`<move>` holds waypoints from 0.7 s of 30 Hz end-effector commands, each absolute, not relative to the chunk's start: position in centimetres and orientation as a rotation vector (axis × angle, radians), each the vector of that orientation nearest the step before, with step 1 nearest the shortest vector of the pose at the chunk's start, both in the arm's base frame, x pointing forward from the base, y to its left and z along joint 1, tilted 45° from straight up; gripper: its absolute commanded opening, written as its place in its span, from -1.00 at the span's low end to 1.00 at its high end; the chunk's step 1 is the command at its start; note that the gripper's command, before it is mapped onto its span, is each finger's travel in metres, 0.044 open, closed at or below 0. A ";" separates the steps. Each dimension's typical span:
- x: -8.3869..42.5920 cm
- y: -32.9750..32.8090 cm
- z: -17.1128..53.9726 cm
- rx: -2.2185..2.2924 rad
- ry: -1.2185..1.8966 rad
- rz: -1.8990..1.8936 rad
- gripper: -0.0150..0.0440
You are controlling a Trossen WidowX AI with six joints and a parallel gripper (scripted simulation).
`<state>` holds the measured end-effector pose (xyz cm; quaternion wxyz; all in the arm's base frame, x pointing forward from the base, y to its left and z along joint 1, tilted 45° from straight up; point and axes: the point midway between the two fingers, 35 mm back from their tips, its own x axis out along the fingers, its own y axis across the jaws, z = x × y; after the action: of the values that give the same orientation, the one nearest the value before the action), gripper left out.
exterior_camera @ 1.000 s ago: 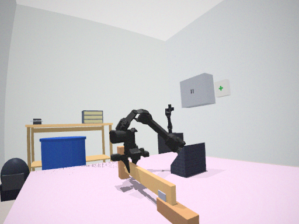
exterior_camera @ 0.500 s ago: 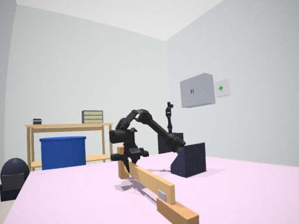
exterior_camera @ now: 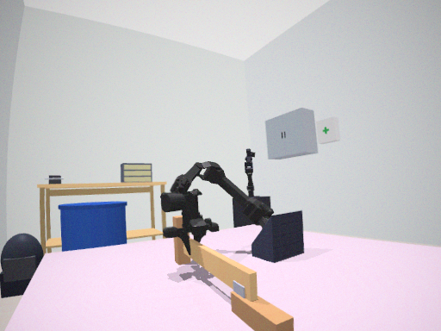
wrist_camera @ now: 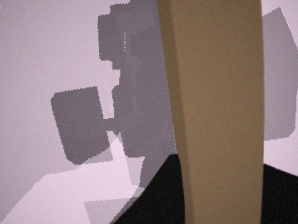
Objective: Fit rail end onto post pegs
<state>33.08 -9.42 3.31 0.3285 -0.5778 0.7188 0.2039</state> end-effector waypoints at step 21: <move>33.0 -9.8 4.0 -1.519 1.876 0.535 -0.49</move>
<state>32.98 -9.84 3.82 0.3285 -0.5784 0.7185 0.2031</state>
